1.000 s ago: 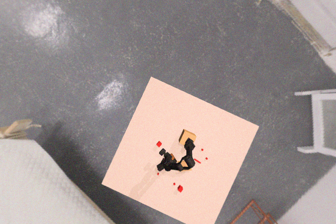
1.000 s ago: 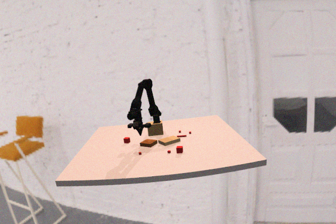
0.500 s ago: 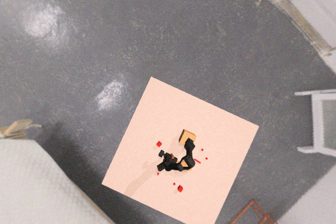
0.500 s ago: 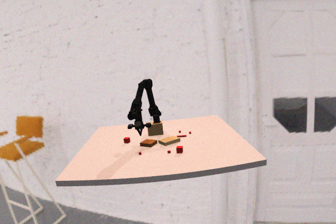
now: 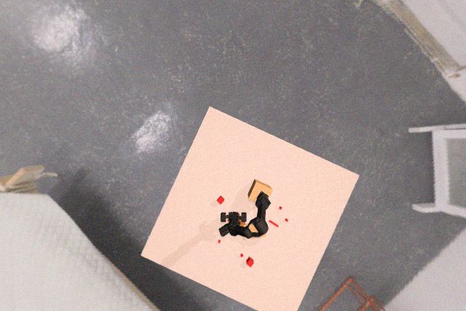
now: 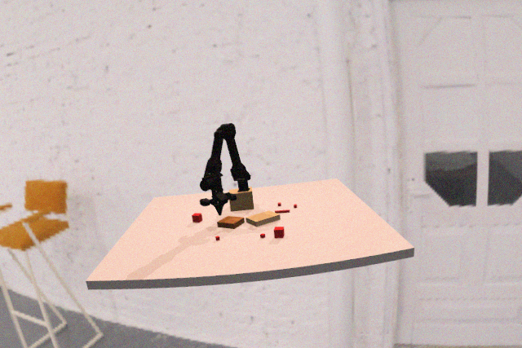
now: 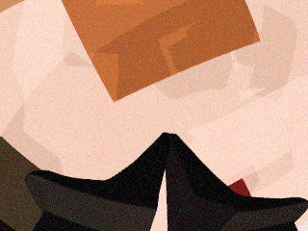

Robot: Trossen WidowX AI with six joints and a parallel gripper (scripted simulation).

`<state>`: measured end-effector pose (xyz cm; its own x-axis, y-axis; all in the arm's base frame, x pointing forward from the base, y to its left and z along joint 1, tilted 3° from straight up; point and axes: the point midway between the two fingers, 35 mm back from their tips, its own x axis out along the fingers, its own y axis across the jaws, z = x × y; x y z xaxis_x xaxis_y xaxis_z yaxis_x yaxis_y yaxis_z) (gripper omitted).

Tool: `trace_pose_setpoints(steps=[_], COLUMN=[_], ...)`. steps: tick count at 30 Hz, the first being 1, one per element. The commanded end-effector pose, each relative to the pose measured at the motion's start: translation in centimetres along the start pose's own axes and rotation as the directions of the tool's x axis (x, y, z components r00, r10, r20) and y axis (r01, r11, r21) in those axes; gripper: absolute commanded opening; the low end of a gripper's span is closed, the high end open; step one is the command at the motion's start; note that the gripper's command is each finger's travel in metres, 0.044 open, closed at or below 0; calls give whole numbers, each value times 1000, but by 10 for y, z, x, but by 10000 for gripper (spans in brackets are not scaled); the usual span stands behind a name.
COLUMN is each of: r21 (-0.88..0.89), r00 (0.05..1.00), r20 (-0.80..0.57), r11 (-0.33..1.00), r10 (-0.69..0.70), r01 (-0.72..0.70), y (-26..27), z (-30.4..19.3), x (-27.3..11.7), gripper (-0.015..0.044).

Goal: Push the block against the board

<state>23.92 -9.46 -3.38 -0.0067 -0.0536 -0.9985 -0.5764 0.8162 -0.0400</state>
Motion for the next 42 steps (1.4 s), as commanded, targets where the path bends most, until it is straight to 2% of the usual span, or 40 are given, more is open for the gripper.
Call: trace_pose_setpoints(steps=[1, 14, 42], r21=[-162, -551, -555], r00=[1000, 1000, 1000], r20=[-7, -7, -4], r11=[987, 835, 831], r10=[10, 11, 12], r01=[-11, -13, -12], y=[4, 11, 25], z=[-1, 0, 26], x=[10, 29, 29], gripper=[0, 0, 0])
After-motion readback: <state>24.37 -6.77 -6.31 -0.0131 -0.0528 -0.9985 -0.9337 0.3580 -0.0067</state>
